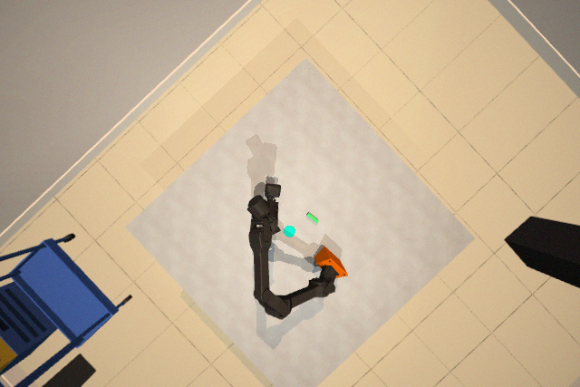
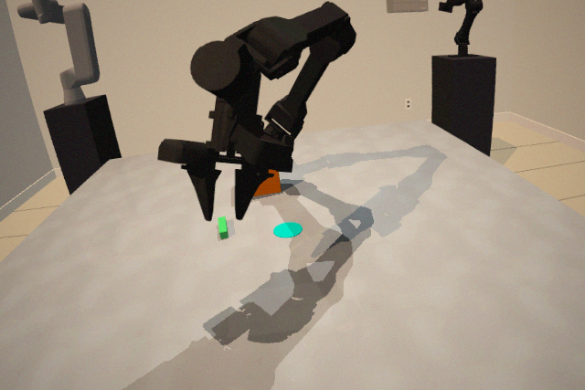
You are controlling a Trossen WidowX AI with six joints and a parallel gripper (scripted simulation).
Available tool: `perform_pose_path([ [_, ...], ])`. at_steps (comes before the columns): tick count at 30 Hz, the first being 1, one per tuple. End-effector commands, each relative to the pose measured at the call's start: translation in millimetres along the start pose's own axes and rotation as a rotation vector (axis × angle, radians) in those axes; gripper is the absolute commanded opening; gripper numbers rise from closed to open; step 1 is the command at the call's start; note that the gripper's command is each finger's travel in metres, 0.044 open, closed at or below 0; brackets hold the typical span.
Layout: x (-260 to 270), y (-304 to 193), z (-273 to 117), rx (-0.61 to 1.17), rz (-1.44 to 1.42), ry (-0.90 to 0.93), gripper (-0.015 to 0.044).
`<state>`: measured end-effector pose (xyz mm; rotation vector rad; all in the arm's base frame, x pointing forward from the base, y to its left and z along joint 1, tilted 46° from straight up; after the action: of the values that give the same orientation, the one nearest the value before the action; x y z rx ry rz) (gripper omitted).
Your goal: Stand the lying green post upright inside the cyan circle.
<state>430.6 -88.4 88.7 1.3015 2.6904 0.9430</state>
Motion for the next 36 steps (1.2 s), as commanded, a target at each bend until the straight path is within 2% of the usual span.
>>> perform_pose_path([
  [1, 1, -29, 0, 0.049, 0.068, 0.039, 0.0233],
  [19, 40, -166, -18, 0.202, 0.465, 0.301, 0.0233],
  [26, 54, -186, -21, 0.215, 0.539, 0.364, 0.0233],
  [36, 97, -197, 80, 0.212, 0.539, 0.368, 0.0233],
])
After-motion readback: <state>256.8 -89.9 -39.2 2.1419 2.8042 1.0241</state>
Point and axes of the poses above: the point midway between the two fingers, 35 mm back from their tips, its own z axis out along the fingers, its own x axis across the jaws, y = z × x, the point moved 9 cm from there along -z, back along the fingers, and after that the axes turned 1 degree about -z, right-handed, at the moved point
